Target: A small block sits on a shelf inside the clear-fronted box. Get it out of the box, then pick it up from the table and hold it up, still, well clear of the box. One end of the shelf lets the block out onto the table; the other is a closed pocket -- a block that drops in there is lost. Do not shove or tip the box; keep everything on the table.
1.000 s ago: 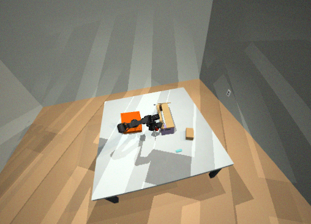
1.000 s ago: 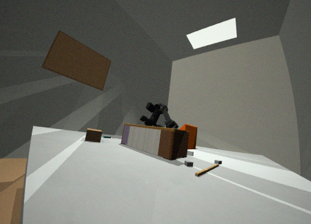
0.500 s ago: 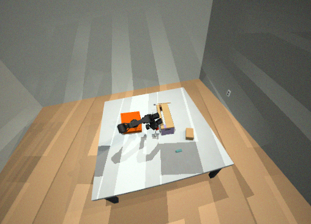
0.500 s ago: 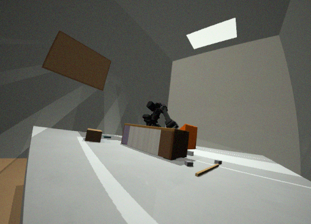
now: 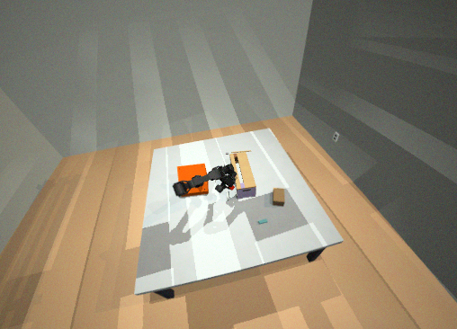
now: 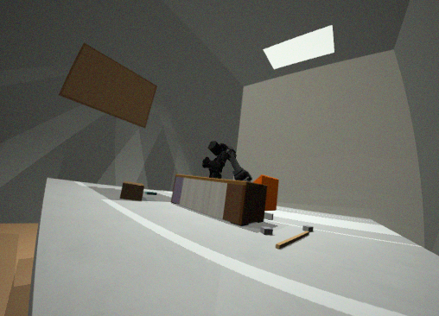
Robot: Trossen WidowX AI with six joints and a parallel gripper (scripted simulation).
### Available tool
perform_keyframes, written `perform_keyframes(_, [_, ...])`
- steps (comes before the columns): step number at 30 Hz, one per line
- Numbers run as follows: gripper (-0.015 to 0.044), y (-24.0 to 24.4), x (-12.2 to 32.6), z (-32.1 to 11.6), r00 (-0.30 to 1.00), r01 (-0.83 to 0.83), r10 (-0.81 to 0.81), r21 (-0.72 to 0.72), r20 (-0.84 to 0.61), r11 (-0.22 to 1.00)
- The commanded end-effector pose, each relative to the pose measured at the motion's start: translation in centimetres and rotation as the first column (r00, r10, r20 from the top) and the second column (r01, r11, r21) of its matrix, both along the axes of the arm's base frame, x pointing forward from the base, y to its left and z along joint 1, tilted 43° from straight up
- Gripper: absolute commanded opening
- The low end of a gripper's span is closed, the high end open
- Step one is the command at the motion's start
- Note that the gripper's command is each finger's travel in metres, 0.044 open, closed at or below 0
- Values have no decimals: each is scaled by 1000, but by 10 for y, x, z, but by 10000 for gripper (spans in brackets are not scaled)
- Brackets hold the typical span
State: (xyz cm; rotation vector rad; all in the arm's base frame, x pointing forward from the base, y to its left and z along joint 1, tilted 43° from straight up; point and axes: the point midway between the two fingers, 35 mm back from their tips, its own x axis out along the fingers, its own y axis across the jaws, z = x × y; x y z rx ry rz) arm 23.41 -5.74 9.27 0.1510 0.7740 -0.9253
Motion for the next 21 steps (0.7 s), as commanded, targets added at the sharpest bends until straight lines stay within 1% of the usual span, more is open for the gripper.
perform_keyframes(1, [0, 2, 2, 4, 988, -114, 106, -65, -110, 991])
perform_keyframes(6, [0, 4, 2, 7, 945, -247, 212, -118, -248, 962])
perform_keyframes(11, [0, 6, 2, 9, 872, -381, 300, -150, -387, 913])
perform_keyframes(21, [0, 11, 2, 14, 648, -627, 406, -149, -645, 764])
